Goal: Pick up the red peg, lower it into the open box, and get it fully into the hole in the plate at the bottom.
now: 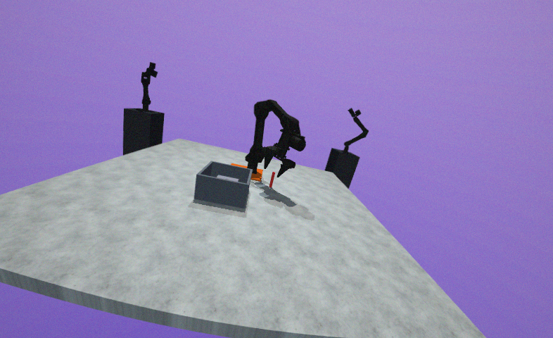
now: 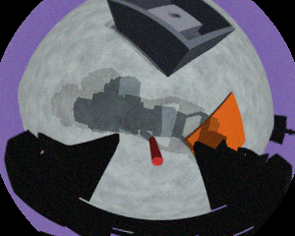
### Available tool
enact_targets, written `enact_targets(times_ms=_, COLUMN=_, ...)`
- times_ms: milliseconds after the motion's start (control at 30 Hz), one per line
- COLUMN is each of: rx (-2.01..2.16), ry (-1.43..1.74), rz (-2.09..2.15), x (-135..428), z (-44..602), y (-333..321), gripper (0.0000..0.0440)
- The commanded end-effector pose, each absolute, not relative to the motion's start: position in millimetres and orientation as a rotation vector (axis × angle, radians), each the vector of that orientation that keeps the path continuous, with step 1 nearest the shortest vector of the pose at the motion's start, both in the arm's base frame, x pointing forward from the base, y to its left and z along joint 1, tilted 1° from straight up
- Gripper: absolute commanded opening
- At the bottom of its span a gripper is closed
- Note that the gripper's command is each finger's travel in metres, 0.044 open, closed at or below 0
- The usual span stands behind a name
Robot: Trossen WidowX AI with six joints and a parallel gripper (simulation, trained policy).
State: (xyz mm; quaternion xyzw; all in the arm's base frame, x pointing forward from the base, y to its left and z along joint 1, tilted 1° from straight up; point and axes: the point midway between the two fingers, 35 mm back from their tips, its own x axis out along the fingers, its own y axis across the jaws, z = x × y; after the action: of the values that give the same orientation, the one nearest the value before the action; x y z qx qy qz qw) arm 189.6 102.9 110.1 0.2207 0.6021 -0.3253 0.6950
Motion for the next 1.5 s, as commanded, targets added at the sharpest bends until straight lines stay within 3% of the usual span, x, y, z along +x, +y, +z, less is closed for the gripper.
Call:
enact_targets(times_ms=0, rx=0.494, ry=1.343, rz=-0.712, x=187, z=92, y=111, gripper=0.0437)
enact_targets(times_ms=300, rx=0.465, ry=1.325, rz=-0.676, x=185, z=57, y=116, gripper=0.0406)
enact_targets(times_ms=833, rx=0.388, ry=1.396, rz=-0.731, x=176, z=33, y=110, gripper=0.0012)
enact_targets(times_ms=1467, rx=0.405, ry=1.182, rz=-0.765, x=212, z=132, y=74, gripper=0.0003)
